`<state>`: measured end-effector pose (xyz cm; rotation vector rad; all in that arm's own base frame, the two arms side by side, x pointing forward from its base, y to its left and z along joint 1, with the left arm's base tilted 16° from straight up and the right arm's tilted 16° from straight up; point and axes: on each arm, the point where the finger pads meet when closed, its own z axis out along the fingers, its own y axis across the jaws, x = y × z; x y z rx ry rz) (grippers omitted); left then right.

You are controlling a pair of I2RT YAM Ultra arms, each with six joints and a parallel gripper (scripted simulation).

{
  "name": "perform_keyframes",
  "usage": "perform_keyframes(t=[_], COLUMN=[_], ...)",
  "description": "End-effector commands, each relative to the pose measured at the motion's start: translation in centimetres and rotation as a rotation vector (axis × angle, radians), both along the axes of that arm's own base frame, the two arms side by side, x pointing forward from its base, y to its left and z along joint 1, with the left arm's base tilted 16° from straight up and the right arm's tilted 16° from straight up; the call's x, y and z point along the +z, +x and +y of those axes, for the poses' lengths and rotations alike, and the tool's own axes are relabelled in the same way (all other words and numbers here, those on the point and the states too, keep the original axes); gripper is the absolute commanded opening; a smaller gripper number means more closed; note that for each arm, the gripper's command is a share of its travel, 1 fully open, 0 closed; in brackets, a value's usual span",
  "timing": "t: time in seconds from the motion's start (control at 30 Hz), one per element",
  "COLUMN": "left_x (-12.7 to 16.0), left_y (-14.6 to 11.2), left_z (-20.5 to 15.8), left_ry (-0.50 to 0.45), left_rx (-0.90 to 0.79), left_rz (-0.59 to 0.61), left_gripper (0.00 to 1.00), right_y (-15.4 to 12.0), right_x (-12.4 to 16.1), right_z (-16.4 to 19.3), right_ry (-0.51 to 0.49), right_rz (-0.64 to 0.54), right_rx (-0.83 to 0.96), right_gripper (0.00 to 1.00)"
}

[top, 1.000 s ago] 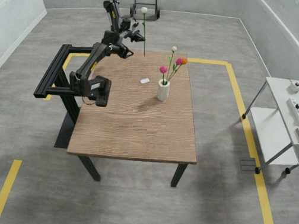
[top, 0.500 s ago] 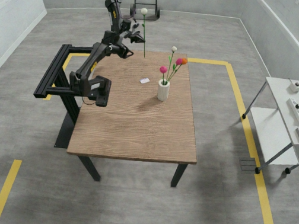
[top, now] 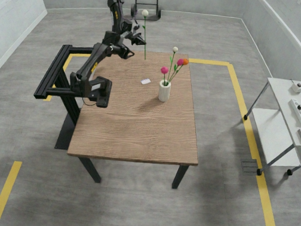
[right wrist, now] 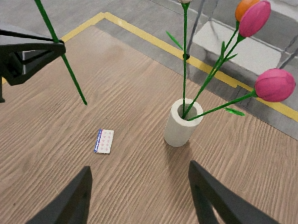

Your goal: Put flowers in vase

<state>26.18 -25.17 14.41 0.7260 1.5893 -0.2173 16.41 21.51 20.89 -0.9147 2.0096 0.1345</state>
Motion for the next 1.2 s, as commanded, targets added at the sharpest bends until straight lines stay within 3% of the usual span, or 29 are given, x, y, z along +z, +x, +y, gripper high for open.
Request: perform_keyframes(t=[0.0, 1.17], left_x=[2.5, 0.7], left_y=[0.1, -0.2], left_z=[-1.9, -8.4], left_ry=[-0.073, -0.066], left_rx=[-0.035, -0.167], left_rz=[-0.039, 0.0], left_gripper=[0.0, 0.0], right_y=[-0.3, -0.3], right_x=[0.7, 0.7], right_z=[0.0, 0.0], right_ry=[0.029, 0.029], right_rz=[-0.015, -0.015], right_rx=[0.005, 0.005], right_gripper=[0.7, 0.7])
